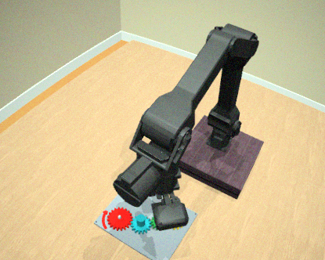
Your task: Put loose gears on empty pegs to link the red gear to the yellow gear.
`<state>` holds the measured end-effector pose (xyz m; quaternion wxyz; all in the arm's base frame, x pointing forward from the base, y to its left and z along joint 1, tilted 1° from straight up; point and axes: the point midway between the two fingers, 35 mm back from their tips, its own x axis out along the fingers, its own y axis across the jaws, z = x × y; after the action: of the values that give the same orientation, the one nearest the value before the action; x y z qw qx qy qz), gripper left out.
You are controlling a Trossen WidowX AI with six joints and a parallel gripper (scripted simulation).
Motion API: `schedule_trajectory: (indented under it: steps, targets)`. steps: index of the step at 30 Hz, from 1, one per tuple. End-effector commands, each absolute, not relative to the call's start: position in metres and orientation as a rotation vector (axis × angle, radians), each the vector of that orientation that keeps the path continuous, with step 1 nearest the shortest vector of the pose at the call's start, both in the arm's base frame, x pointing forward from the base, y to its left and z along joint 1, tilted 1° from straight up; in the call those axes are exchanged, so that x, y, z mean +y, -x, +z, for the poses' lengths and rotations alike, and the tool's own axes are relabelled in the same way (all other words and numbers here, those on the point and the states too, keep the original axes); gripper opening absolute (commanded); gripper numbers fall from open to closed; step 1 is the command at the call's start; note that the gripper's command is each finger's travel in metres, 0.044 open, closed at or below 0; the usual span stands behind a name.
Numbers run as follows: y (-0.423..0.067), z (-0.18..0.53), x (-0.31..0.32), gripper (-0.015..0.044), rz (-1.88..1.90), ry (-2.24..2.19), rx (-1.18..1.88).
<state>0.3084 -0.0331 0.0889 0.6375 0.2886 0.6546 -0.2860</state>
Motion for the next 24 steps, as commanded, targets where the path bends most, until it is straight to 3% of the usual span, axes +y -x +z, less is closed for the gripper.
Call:
schedule_trajectory:
  steps: [1, 6, 24]
  targets:
    - [-0.3089, 0.1187, -0.0336, 0.0324, -0.64, -0.66, 1.466]
    - [-0.3089, 0.1187, -0.0336, 0.044, -0.64, -0.66, 1.466]
    - [-0.3089, 0.1187, -0.0336, 0.044, -0.64, -0.66, 1.466]
